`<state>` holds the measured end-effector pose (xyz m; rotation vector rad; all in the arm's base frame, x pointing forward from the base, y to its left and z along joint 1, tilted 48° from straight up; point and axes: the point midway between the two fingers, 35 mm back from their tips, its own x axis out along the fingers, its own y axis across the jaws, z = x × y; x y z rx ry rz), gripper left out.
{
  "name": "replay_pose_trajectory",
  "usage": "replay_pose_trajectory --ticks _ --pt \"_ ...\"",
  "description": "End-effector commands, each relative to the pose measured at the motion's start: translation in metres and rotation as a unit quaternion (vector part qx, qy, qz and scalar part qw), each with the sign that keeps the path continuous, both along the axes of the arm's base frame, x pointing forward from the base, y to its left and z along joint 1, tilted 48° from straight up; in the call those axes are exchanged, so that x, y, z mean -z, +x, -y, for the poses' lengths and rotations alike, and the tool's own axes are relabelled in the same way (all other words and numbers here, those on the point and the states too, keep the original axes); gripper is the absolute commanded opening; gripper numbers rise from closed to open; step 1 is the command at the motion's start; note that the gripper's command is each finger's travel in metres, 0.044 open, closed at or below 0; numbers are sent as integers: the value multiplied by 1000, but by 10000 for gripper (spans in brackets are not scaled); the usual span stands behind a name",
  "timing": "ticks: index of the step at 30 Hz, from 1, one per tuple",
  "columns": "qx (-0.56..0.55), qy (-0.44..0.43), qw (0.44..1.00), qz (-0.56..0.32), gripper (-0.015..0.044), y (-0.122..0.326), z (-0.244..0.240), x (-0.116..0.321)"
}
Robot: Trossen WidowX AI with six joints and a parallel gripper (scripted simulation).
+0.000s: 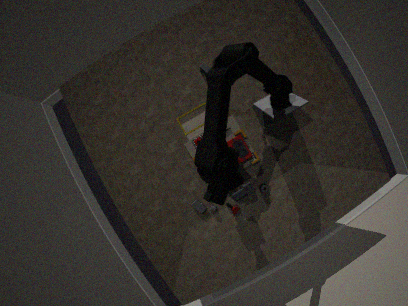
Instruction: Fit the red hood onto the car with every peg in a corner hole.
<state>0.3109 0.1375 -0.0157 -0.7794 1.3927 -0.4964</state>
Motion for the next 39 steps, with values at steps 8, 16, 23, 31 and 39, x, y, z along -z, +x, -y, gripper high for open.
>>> replay_pose_trajectory --ticks 8,16,23,31,39 --pt "9 6 1000 11 0 2 6 11" --pt "9 5 1000 11 0 8 31 38" --pt "9 5 1000 11 0 8 30 38" --pt "9 5 1000 11 0 8 30 40" --pt "9 5 1000 11 0 9 33 42"
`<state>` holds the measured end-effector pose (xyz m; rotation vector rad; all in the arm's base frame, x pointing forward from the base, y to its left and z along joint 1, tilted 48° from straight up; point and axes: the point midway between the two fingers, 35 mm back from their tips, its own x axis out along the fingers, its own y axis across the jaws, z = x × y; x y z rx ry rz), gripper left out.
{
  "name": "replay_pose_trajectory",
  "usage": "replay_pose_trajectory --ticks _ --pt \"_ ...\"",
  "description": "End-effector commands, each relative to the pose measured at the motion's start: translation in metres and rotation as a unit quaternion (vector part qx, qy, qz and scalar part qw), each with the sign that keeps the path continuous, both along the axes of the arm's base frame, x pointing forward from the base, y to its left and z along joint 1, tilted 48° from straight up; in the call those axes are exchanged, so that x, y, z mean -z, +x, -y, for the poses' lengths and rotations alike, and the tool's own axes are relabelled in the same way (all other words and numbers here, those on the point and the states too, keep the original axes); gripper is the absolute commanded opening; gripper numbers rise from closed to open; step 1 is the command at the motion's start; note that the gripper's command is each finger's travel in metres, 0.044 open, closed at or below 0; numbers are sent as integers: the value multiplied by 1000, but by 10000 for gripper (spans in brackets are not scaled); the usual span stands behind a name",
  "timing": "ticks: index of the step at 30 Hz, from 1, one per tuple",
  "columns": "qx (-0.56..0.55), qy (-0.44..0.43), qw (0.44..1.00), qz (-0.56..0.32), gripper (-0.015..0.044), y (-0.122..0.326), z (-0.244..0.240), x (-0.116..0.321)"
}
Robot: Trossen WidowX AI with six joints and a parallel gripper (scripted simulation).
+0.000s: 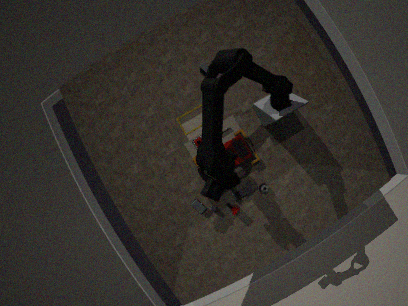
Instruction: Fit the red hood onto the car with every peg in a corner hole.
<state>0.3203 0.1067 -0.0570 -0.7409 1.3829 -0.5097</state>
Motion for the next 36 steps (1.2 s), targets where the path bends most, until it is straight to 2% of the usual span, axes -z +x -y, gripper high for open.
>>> replay_pose_trajectory --ticks 1,36 --pt "-2 -4 1000 -1 0 -1 2 1" --pt "-2 -2 1000 -1 0 0 2 1"
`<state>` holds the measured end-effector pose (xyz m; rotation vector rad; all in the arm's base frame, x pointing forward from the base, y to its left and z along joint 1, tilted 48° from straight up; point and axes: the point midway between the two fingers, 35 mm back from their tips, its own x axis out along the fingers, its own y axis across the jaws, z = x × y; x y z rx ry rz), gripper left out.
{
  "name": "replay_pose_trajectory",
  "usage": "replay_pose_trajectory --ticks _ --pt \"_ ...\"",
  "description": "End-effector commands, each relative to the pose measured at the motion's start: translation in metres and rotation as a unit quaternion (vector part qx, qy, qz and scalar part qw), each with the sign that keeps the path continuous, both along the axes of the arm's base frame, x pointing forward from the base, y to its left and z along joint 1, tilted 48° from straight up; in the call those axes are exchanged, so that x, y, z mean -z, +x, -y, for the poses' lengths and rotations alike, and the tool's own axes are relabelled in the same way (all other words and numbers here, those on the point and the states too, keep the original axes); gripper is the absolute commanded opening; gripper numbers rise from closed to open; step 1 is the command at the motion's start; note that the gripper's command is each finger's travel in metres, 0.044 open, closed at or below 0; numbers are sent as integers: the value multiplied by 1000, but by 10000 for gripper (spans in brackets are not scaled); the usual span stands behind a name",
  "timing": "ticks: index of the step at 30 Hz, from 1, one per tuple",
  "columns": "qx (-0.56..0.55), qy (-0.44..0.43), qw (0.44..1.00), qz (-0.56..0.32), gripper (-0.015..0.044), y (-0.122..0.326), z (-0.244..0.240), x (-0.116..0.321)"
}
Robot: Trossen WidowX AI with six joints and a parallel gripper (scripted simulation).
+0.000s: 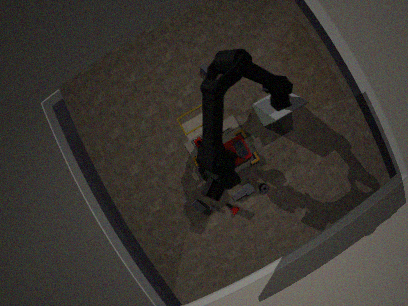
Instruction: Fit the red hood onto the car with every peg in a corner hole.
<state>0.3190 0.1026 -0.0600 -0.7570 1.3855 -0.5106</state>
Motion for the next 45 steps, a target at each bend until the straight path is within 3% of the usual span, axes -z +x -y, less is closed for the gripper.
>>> replay_pose_trajectory --ticks 1,45 --pt "1 3 1000 3 0 1 -3 -2" --pt "0 3 1000 4 0 2 4 2"
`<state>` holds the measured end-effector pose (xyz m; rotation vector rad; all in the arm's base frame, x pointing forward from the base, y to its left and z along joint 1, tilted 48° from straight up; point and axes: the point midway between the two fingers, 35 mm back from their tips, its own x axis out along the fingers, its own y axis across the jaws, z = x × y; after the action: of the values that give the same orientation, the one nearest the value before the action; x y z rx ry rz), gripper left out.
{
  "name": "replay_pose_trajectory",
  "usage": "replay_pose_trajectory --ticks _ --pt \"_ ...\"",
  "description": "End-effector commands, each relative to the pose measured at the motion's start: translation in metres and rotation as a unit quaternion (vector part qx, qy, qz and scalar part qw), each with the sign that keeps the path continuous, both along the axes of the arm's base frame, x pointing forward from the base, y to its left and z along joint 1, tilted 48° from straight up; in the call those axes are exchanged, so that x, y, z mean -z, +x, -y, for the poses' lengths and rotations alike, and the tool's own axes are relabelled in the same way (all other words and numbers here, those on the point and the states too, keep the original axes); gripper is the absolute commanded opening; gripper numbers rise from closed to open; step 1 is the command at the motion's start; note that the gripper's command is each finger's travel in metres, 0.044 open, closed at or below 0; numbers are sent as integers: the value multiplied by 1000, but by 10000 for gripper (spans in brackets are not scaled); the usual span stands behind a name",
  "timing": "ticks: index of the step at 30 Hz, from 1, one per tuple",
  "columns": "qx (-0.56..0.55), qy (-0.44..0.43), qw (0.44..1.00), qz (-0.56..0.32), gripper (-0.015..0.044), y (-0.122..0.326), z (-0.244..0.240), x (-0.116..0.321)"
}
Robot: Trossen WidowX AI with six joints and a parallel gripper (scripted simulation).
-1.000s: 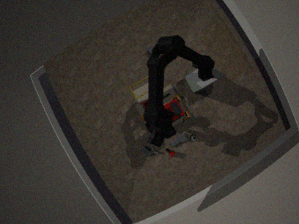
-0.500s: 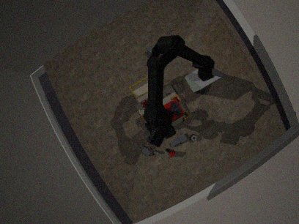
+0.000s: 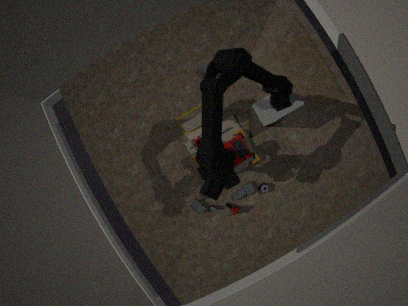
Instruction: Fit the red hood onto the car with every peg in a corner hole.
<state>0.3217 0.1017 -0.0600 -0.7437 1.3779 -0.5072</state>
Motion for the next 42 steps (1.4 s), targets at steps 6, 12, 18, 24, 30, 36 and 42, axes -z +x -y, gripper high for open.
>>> replay_pose_trajectory --ticks 6,12,18,24,30,36,42 --pt "0 -2 1000 -2 0 -1 3 2" --pt "0 -2 1000 -1 0 -1 1 1" --pt "0 -1 1000 -1 0 -1 -1 -1" --pt "-1 -1 1000 -1 0 -1 -3 -3" --pt "-1 -1 1000 -1 0 -1 -4 -3" --pt "-1 -1 1000 -1 0 -1 -2 -2" --pt "-1 -1 1000 -1 0 -1 0 0"
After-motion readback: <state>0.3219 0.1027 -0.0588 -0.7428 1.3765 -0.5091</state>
